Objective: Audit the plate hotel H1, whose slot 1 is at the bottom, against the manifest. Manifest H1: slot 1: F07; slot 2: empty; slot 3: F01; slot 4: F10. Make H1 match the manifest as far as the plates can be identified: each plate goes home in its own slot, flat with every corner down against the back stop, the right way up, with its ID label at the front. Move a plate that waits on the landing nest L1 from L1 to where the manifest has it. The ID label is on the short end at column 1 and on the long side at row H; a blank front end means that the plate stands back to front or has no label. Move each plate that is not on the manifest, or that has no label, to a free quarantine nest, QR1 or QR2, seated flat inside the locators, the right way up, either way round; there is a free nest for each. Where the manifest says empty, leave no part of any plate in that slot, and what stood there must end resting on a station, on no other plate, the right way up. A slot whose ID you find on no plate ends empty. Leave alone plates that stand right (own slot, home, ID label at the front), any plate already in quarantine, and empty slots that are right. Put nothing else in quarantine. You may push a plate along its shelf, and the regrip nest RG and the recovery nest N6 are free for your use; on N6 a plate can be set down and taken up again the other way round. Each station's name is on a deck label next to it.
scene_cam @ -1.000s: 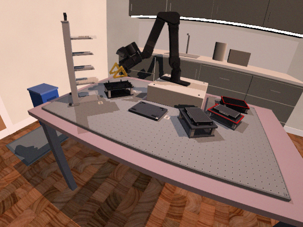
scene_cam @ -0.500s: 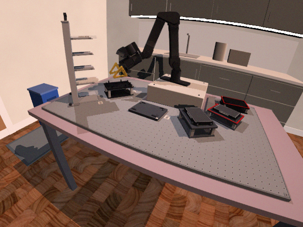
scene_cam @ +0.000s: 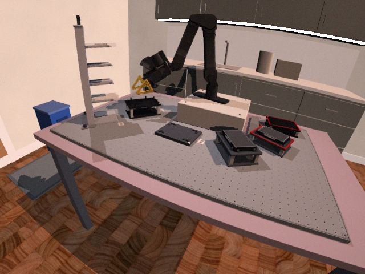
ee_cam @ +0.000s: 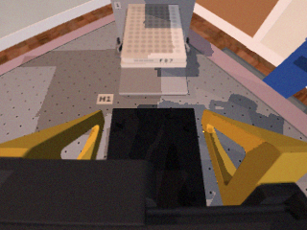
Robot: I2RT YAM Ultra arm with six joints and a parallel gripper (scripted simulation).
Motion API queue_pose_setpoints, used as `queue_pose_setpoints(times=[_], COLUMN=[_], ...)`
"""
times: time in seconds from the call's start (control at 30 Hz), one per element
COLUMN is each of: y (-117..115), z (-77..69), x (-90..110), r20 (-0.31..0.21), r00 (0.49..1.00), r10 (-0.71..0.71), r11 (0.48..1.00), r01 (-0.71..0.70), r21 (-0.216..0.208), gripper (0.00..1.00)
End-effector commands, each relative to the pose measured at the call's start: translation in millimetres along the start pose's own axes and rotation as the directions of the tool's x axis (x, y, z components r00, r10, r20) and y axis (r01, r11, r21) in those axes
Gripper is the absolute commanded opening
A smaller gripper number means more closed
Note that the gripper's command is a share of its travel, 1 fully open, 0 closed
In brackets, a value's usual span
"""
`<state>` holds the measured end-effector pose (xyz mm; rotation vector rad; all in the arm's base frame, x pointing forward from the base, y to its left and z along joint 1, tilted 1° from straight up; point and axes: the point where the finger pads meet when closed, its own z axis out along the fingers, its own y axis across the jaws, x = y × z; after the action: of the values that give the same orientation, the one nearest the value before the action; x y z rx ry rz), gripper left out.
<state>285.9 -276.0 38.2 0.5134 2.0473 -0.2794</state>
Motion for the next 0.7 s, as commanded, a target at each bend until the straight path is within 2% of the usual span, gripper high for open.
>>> queue_pose_setpoints(times=[0.0,0.67], y=[-1,-1], z=[-2.7,-25.8], x=[-3,8], r20=[0.012,0.011], r00=[1.0,1.0], r10=[-0.003,-0.003], r11=[1.0,1.0], r01=[0.003,0.003], r21=[0.002,0.003], gripper=[1.0,1.0])
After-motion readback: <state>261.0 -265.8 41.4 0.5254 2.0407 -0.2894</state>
